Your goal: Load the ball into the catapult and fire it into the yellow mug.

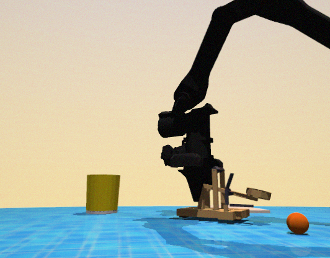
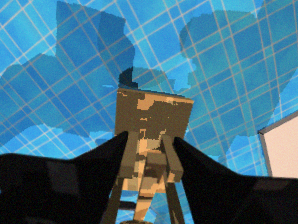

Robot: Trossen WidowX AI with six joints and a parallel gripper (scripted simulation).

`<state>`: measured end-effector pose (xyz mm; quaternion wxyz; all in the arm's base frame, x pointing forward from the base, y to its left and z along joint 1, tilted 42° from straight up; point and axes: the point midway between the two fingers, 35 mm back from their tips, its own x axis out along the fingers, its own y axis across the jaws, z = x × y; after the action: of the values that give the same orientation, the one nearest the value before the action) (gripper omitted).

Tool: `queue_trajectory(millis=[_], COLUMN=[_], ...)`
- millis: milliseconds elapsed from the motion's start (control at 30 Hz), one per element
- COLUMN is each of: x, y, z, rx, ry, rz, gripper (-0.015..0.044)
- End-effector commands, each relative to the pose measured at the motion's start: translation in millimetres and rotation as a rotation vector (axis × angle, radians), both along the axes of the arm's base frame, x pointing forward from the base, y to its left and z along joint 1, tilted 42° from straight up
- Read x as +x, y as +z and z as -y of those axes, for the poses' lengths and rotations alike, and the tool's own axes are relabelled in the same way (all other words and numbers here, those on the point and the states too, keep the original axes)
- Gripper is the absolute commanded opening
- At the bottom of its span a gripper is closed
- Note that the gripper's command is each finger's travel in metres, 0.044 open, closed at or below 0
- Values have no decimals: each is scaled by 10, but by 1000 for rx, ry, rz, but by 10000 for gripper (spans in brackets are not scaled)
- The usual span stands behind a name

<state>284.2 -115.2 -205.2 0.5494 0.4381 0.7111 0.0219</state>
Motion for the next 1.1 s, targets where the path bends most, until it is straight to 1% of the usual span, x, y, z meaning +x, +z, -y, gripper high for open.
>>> queue_trajectory(millis=[0, 233, 700, 800, 933, 1000, 1067], x=[-9, -2, -2, 15, -11, -28, -29], y=[-47, -24, -24, 146, 638, 743, 747], z=[-36, -22, -22, 141, 549, 625, 628], rx=[4, 0, 0, -2, -3, -2, -2], ry=[-14, 0, 0, -1, -2, -2, -2], rz=[1, 0, 0, -1, -4, -4, -4], gripper=[0, 0, 368, 440, 440, 440, 440])
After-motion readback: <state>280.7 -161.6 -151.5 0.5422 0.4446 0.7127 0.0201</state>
